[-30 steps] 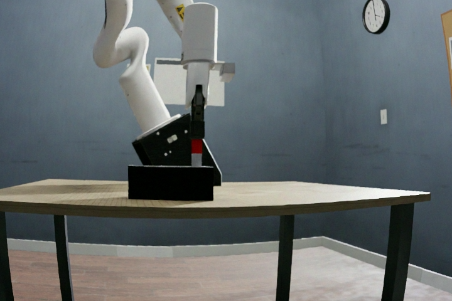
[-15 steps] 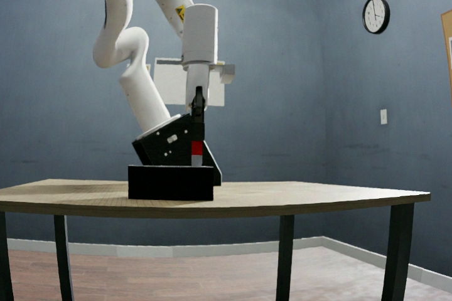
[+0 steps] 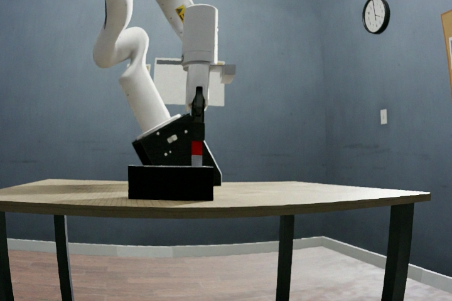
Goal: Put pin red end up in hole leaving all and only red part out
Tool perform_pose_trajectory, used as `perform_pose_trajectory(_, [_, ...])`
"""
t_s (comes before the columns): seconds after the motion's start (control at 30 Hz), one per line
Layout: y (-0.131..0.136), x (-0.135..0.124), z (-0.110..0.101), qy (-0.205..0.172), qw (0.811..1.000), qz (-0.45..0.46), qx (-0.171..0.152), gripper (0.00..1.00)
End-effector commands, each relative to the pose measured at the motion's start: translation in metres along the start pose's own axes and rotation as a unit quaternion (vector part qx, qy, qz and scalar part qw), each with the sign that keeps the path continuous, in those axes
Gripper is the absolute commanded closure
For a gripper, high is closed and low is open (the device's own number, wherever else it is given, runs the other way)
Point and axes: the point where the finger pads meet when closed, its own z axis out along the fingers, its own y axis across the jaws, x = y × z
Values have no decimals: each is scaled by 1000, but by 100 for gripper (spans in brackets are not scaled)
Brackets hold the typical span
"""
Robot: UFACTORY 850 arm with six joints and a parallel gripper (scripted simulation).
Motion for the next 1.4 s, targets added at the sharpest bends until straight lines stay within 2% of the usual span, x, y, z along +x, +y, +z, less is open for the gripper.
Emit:
perform_pose_trajectory(0.0, [1, 0, -1, 0, 1000, 0, -1, 100])
perform_pose_trajectory(1.37, [2, 0, 7, 0, 1000, 0, -1, 100])
